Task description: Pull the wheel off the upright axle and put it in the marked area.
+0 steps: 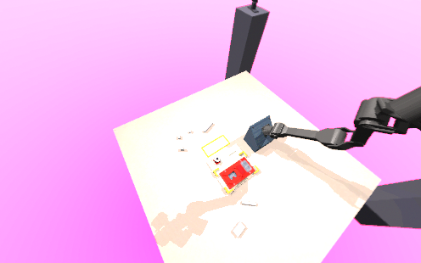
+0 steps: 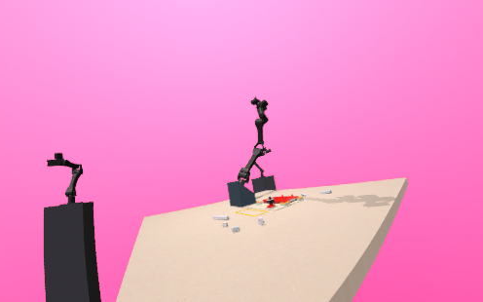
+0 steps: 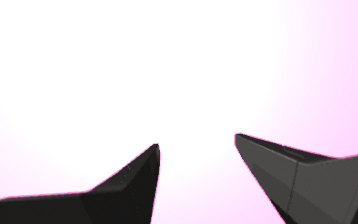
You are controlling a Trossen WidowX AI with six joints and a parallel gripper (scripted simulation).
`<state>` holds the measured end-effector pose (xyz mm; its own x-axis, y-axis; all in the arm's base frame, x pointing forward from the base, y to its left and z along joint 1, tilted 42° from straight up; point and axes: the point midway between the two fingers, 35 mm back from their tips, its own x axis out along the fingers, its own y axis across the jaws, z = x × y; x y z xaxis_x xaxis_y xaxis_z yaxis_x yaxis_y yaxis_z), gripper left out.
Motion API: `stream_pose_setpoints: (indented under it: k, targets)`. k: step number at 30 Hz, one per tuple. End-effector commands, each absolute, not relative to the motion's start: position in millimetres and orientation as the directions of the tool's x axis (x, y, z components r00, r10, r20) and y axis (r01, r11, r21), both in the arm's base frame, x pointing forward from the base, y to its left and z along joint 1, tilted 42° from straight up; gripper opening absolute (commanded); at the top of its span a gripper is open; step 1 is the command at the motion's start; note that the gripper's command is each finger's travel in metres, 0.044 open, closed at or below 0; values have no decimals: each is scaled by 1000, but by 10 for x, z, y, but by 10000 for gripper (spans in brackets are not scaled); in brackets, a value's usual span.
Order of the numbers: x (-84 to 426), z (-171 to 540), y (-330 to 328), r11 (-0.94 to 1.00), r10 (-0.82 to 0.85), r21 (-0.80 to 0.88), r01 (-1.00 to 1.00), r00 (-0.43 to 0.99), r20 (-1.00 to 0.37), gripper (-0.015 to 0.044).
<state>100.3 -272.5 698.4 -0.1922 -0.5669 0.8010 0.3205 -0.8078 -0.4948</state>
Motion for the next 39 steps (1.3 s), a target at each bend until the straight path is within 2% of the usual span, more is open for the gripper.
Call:
stream_pose_setpoints:
  k: [1, 11, 22, 34, 39]
  targets:
    - [1405, 6758, -3001, -720, -639, -564, 404, -73, 765, 300]
    - [2125, 6276, -3373, -498, -737, -673, 547, 142, 661, 300]
    - [3031, 5458, -3667, -80, -794, -774, 628, 429, 430, 300]
    - [3876, 4345, -3647, 420, -734, -709, 567, 671, 101, 300]
    - [4029, 4089, -3591, 516, -705, -666, 539, 709, 27, 300]
